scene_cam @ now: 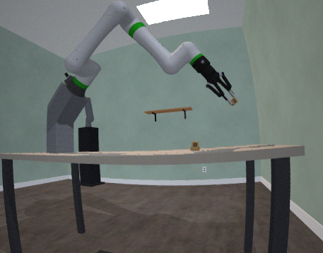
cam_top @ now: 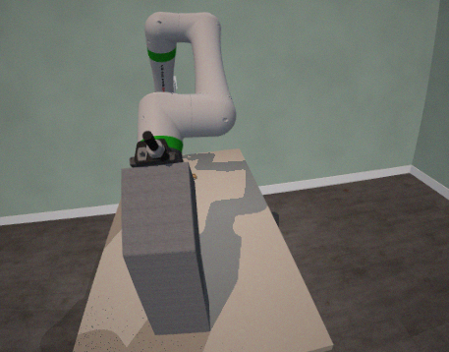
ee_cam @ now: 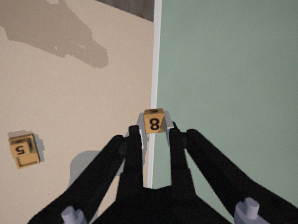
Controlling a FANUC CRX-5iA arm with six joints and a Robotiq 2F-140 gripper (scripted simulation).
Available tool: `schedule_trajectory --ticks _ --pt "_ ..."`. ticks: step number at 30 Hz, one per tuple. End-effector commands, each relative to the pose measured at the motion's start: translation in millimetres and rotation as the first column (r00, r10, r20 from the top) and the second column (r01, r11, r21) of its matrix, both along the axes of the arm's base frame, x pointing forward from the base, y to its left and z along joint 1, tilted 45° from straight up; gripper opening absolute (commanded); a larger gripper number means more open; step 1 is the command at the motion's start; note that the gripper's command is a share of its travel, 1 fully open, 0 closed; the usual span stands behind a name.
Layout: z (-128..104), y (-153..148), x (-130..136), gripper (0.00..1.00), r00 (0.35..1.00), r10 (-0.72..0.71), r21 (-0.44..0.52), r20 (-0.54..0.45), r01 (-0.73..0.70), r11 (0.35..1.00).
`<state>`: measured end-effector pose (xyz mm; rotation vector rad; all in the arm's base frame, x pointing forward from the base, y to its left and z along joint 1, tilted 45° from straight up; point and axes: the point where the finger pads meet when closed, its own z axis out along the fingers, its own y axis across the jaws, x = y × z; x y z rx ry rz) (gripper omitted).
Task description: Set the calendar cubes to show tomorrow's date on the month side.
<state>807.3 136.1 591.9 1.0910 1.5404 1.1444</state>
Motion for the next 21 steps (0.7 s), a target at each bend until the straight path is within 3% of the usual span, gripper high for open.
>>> schedule_trajectory --ticks 1,5,8,9,15,18,19,21 --pt "-5.2 -5.6 -0.9 0.25 0.998 -0.051 0.159 -0.039 0.057 0.986" --pt "-14.6 -11.5 -2.4 0.25 0.992 -0.091 0.31 -0.088 0.115 0.944" --pt "-16.1 -12.3 -2.7 0.25 0.991 -0.097 0.33 -0.096 0.123 0.936" --pt "-24.9 -16.7 -4.3 0.25 0.983 -0.121 0.432 -0.137 0.17 0.886" --pt "-41.0 -22.9 -7.5 0.25 0.966 -0.151 0.571 -0.208 0.245 0.783" --pt "-55.6 -27.4 -10.9 0.25 0.949 -0.168 0.661 -0.267 0.307 0.684" --pt "-55.8 -27.4 -10.9 0.25 0.949 -0.168 0.663 -0.268 0.308 0.682" --pt "-68.8 -30.6 -14.2 0.25 0.932 -0.177 0.721 -0.317 0.357 0.593"
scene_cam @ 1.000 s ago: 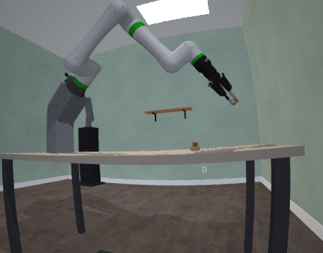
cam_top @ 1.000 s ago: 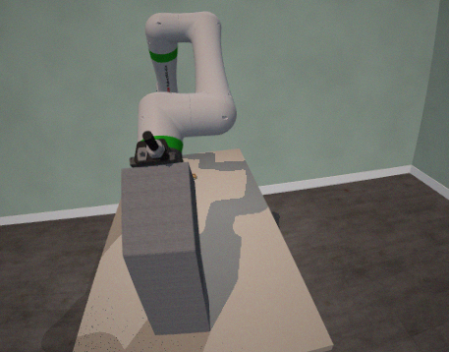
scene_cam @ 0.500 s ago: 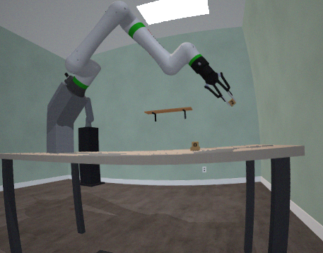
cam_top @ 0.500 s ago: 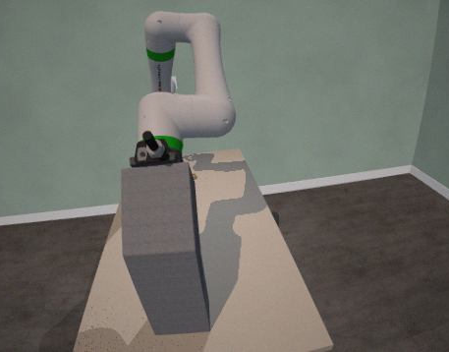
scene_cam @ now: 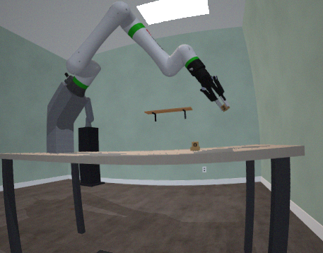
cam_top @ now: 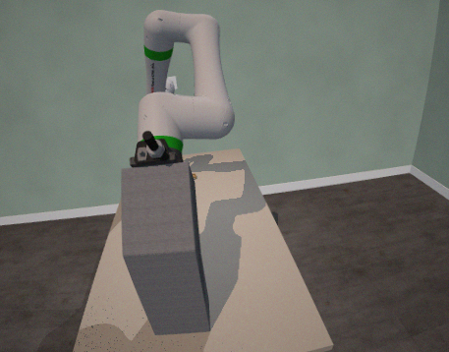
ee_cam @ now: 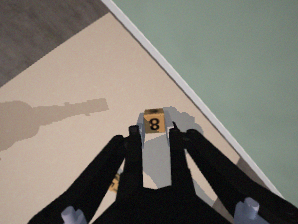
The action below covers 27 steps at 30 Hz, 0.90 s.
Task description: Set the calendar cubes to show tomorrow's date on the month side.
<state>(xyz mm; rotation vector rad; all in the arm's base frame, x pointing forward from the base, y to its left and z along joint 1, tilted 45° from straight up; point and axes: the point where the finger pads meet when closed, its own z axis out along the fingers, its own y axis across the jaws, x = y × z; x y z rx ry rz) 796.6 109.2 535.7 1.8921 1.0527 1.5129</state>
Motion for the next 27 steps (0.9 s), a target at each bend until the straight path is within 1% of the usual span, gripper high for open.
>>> schedule_trajectory --ticks 1,3,4,5,8,9,10,12,14,15,17,18,20,21,22,24,26,27 --pt "-15.8 -4.4 -4.3 0.25 0.997 -0.061 0.144 -0.041 0.067 0.987" --pt "-15.8 -4.4 -4.3 0.25 0.997 -0.061 0.144 -0.041 0.067 0.987" --pt "-30.9 -7.2 -8.5 0.25 0.991 -0.102 0.251 -0.085 0.12 0.961" --pt "-32.9 -7.6 -9.1 0.25 0.99 -0.106 0.264 -0.091 0.127 0.956" --pt "-48.0 -9.7 -13.8 0.25 0.981 -0.14 0.356 -0.137 0.181 0.917" --pt "-50.5 -10.0 -14.6 0.25 0.979 -0.145 0.37 -0.145 0.19 0.91" --pt "-59.4 -10.9 -17.5 0.25 0.972 -0.162 0.417 -0.173 0.221 0.882" --pt "-68.4 -11.7 -20.7 0.25 0.963 -0.178 0.461 -0.202 0.253 0.851" --pt "-82.2 -12.5 -25.8 0.25 0.949 -0.199 0.52 -0.245 0.302 0.799" --pt "-86.4 -12.7 -27.3 0.25 0.944 -0.204 0.536 -0.259 0.316 0.783" --pt "-100.5 -13.1 -33.0 0.25 0.927 -0.221 0.585 -0.304 0.365 0.724" --pt "-104.0 -13.2 -34.5 0.25 0.922 -0.225 0.596 -0.315 0.377 0.709" --pt "-104.0 -13.2 -34.5 0.25 0.922 -0.225 0.596 -0.315 0.377 0.709" --pt "-121.1 -13.0 -41.9 0.25 0.898 -0.241 0.641 -0.37 0.434 0.633" --pt "-128.3 -12.8 -45.2 0.25 0.887 -0.246 0.657 -0.392 0.457 0.6" --pt "-137.5 -12.5 -49.5 0.25 0.871 -0.252 0.674 -0.421 0.486 0.556" --pt "-152.1 -11.6 -56.8 0.25 0.846 -0.258 0.695 -0.466 0.531 0.485" --pt "-153.0 -11.5 -57.3 0.25 0.845 -0.259 0.695 -0.469 0.534 0.481"
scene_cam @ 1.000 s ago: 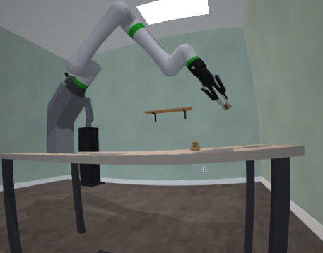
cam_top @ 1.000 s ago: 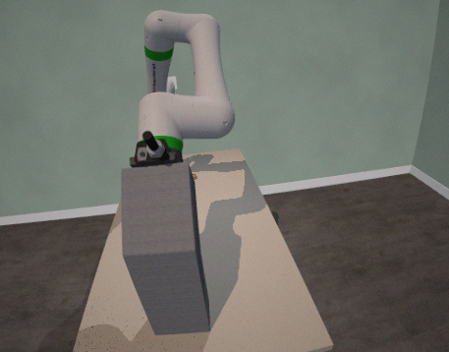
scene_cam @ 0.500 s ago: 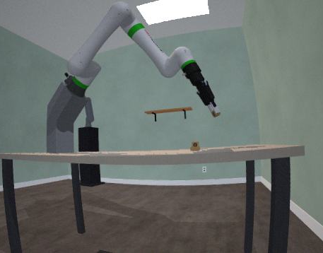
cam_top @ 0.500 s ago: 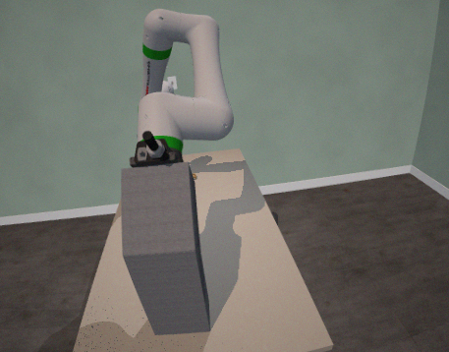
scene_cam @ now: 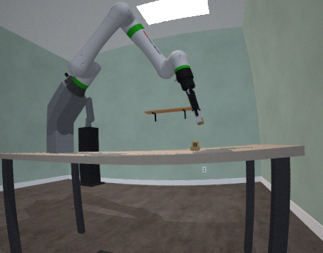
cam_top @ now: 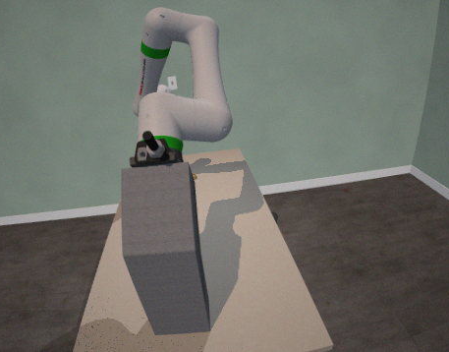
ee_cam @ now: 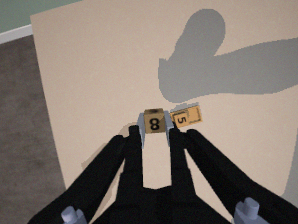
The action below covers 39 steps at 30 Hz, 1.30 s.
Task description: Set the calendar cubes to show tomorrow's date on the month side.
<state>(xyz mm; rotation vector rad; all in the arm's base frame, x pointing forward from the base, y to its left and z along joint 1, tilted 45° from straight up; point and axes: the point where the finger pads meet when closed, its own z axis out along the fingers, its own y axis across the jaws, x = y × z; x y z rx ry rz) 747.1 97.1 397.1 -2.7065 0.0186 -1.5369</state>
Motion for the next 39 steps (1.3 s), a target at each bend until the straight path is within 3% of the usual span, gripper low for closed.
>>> schedule_trajectory --ticks 1,8,11,17,39 --pt "-27.2 1.6 -14.6 0.25 0.994 -0.091 0.131 -0.062 0.098 0.987" --pt "-73.3 7.3 -42.0 0.25 0.959 -0.208 0.304 -0.195 0.261 0.916" --pt "-74.4 7.5 -42.6 0.25 0.957 -0.211 0.308 -0.198 0.265 0.914" --pt "-106.4 13.3 -64.9 0.25 0.912 -0.278 0.395 -0.302 0.385 0.834" --pt "-112.7 14.1 -65.5 0.25 0.904 -0.289 0.403 -0.315 0.403 0.822"
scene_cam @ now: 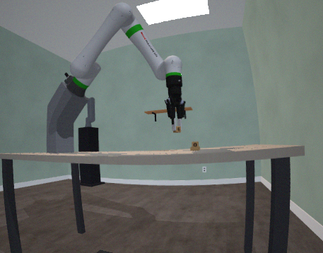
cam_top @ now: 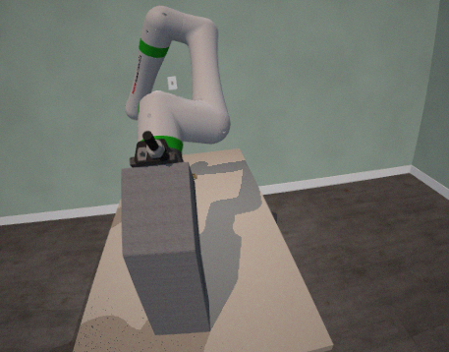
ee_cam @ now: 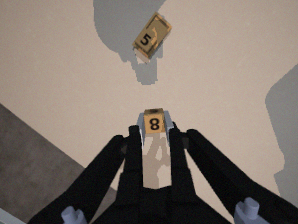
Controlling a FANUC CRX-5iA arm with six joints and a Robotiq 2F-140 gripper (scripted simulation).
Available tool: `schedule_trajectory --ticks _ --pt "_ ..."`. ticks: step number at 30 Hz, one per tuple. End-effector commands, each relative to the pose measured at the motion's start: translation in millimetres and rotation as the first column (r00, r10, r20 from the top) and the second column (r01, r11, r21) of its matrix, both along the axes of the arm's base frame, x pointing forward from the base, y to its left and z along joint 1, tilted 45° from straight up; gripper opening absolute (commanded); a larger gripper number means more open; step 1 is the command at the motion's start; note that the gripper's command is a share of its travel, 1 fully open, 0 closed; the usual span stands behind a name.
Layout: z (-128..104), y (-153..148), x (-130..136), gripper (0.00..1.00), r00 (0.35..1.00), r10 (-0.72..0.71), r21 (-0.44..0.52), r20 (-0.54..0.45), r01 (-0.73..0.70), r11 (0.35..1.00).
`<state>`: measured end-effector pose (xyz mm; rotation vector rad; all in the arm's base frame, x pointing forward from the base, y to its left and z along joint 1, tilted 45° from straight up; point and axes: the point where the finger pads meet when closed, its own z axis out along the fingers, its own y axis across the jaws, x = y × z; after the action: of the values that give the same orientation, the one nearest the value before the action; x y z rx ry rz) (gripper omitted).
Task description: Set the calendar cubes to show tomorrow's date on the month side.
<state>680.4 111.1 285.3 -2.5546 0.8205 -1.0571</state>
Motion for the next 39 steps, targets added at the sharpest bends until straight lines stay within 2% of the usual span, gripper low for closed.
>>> schedule_trajectory --ticks 1,7,20,29,39 --pt "-2.1 0.1 2.4 0.25 1.0 -0.003 -0.001 0.0 0.003 1.0" --pt "-10.4 0.3 10.6 0.25 1.0 -0.003 -0.001 0.0 0.003 1.0" --pt "-53.1 1.0 52.8 0.25 1.0 -0.003 -0.001 0.0 0.003 1.0" --pt "-65.6 1.2 65.2 0.25 1.0 -0.003 -0.001 0.0 0.003 1.0" --pt "-67.1 1.2 66.6 0.25 1.0 -0.003 -0.001 0.0 0.003 1.0"
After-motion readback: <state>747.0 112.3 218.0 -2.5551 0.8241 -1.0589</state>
